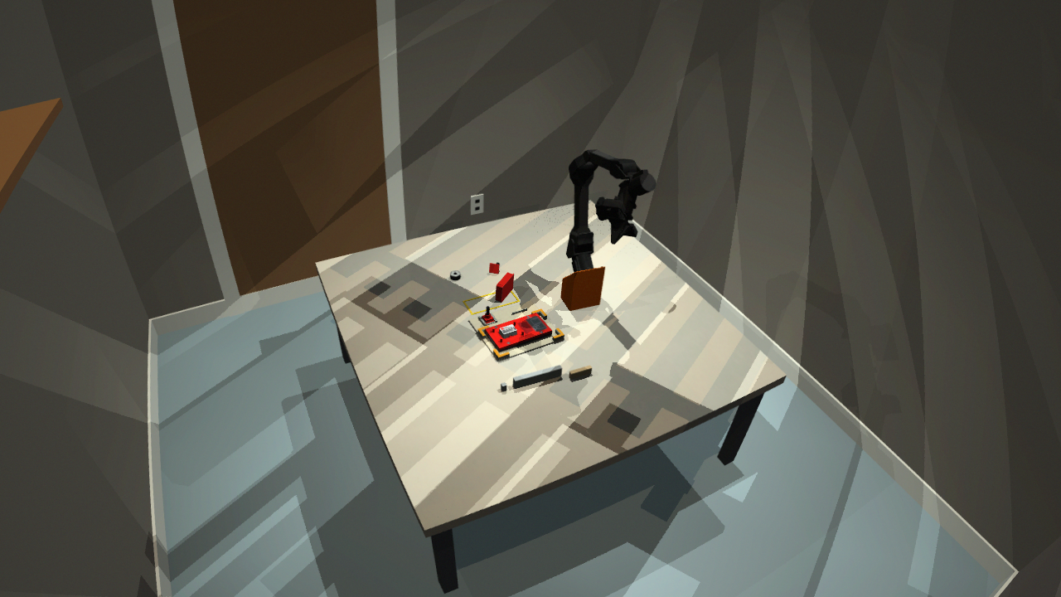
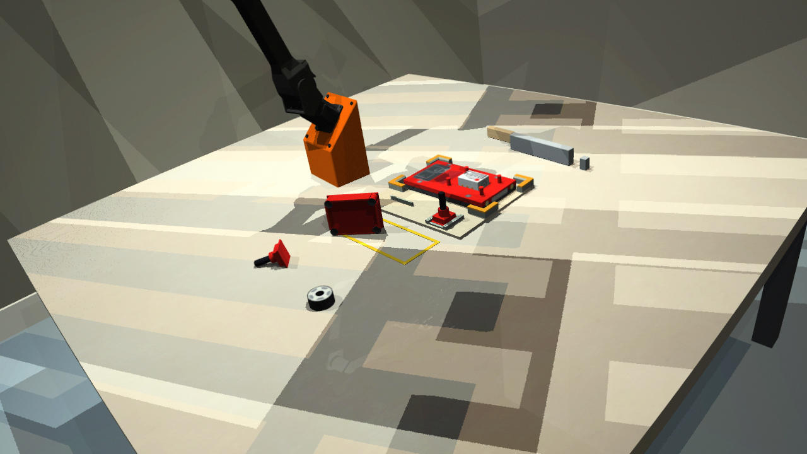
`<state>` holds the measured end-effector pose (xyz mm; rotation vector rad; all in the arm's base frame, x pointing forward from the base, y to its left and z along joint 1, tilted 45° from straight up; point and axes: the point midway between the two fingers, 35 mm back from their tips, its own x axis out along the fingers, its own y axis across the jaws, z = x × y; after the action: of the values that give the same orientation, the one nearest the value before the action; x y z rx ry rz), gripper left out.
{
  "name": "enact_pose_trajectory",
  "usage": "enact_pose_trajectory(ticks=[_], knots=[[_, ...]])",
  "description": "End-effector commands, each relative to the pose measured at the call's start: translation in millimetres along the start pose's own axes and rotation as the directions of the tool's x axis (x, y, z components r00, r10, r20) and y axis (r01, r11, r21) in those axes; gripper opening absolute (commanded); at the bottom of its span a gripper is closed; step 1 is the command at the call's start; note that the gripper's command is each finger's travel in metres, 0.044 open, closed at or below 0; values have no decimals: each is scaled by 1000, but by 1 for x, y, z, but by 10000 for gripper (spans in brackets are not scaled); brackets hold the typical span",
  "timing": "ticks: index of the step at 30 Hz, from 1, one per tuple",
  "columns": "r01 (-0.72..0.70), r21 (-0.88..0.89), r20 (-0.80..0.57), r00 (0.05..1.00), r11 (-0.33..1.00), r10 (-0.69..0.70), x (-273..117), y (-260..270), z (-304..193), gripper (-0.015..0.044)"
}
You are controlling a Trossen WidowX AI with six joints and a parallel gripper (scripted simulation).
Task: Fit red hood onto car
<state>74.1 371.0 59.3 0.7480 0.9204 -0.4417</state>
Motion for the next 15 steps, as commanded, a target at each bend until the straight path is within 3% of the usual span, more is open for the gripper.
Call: enact_pose_trajectory(ticks=[1,15], knots=[[33,109,59,997,993,-39,22,12,43,0],[102,442,216,952,891,-216,79,13,182,0]])
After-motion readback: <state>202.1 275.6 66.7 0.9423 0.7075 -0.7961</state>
